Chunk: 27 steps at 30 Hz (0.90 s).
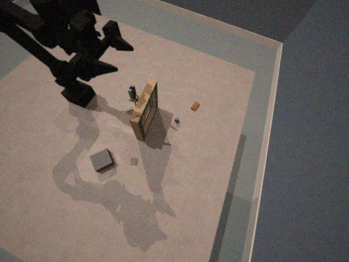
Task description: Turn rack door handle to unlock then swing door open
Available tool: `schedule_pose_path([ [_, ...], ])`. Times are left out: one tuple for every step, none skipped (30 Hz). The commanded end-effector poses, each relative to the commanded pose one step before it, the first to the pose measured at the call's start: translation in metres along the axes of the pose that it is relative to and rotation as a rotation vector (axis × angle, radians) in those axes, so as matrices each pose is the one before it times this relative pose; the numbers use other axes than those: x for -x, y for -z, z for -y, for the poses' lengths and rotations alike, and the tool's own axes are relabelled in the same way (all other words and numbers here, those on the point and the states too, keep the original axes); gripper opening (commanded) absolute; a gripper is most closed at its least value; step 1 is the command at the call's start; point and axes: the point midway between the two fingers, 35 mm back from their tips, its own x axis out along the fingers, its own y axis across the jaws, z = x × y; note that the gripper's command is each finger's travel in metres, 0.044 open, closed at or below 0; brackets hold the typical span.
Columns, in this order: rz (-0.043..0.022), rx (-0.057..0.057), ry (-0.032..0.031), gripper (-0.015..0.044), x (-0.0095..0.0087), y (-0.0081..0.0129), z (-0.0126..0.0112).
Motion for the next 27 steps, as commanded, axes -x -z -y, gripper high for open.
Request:
schedule_pose_path([
  [-0.00505,-0.0003,-0.00041,0.0374,-0.00054,0.00061,-0.00015],
  [-0.01514,-0.001,-0.00123,0.0347,-0.0016,0.00183,-0.00046],
  [-0.02523,-0.0016,-0.00204,0.0321,-0.00263,0.00304,-0.00078],
  [-0.03037,-0.0018,-0.00242,0.0295,-0.00311,0.00362,-0.00094],
  [-0.03038,-0.0016,-0.00239,0.0284,-0.00305,0.00358,-0.00095],
  [-0.03039,-0.0015,-0.00236,0.0284,-0.003,0.00354,-0.00096],
  [-0.0304,-0.0014,-0.00232,0.0284,-0.00294,0.0035,-0.00097],
  [-0.03041,-0.0012,-0.00227,0.0284,-0.00288,0.00346,-0.00098],
  [-0.03042,-0.0011,-0.00223,0.0284,-0.00283,0.00342,-0.00099],
  [-0.03042,-0.001,-0.00218,0.0284,-0.00277,0.00338,-0.001],
  [-0.03043,-0.0009,-0.00212,0.0284,-0.00271,0.00334,-0.00101],
  [-0.03044,-0.0007,-0.00207,0.0284,-0.00265,0.0033,-0.00101],
  [-0.03045,-0.0006,-0.00201,0.0284,-0.00259,0.00327,-0.00102],
  [-0.03045,-0.0005,-0.00195,0.0284,-0.00253,0.00324,-0.00102],
  [-0.03046,-0.0004,-0.00188,0.0284,-0.00247,0.0032,-0.00103],
  [-0.03046,-0.0002,-0.00181,0.0284,-0.00241,0.00317,-0.00103],
  [-0.03047,-0.0001,-0.00174,0.0284,-0.00235,0.00314,-0.00104],
  [-0.03047,0.0,-0.00166,0.0284,-0.00229,0.00311,-0.00104],
  [-0.03048,0.0001,-0.00159,0.0284,-0.00223,0.00308,-0.00104],
  [-0.03048,0.0002,-0.0015,0.0284,-0.00217,0.00306,-0.00104],
  [-0.03049,0.0004,-0.00142,0.0284,-0.00211,0.00303,-0.00104],
  [-0.03049,0.0005,-0.00133,0.0284,-0.00204,0.00301,-0.00104],
  [-0.0305,0.0006,-0.00124,0.0284,-0.00198,0.00298,-0.00104],
  [-0.0305,0.0007,-0.00115,0.0284,-0.00192,0.00296,-0.00104],
  [-0.0305,0.0008,-0.00105,0.0284,-0.00186,0.00294,-0.00104],
  [-0.0305,0.0009,-0.00095,0.0284,-0.00179,0.00292,-0.00104],
  [-0.0305,0.001,-0.00085,0.0284,-0.00173,0.0029,-0.00104],
])
